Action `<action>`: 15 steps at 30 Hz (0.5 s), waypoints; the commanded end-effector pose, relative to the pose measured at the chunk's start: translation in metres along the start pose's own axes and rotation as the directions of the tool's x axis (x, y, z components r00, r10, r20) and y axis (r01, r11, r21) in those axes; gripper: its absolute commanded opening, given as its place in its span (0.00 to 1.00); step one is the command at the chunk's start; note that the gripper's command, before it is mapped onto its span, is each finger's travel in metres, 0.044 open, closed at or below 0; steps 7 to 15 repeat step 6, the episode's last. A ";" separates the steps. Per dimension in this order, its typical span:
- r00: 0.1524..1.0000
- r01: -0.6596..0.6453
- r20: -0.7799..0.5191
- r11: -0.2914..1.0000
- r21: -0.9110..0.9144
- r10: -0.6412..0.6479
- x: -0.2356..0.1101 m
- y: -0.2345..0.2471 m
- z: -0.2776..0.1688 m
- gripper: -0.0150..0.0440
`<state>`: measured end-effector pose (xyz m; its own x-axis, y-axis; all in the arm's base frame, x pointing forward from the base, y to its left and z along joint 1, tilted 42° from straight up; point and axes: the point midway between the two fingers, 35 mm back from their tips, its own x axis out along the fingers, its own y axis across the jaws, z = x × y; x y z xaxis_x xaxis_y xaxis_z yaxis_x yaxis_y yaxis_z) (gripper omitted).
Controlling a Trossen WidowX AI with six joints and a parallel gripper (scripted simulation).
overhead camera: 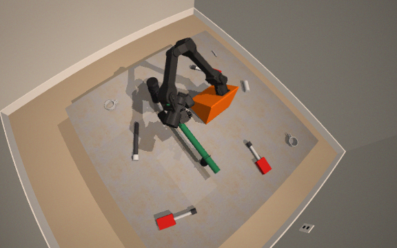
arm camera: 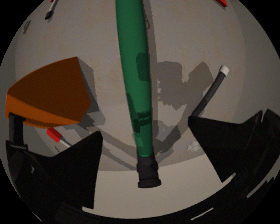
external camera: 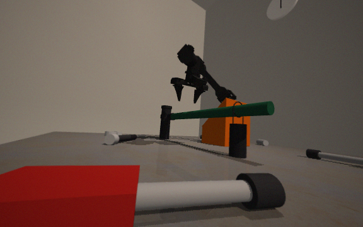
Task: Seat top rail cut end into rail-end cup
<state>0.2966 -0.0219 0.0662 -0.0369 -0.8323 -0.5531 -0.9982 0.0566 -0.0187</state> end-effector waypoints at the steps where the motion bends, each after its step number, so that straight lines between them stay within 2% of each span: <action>1: 1.000 -0.004 0.003 1.000 0.003 0.004 0.000 0.000 0.000 1.00; 15: 1.000 -0.004 0.003 1.000 0.003 0.004 0.000 0.000 0.000 1.00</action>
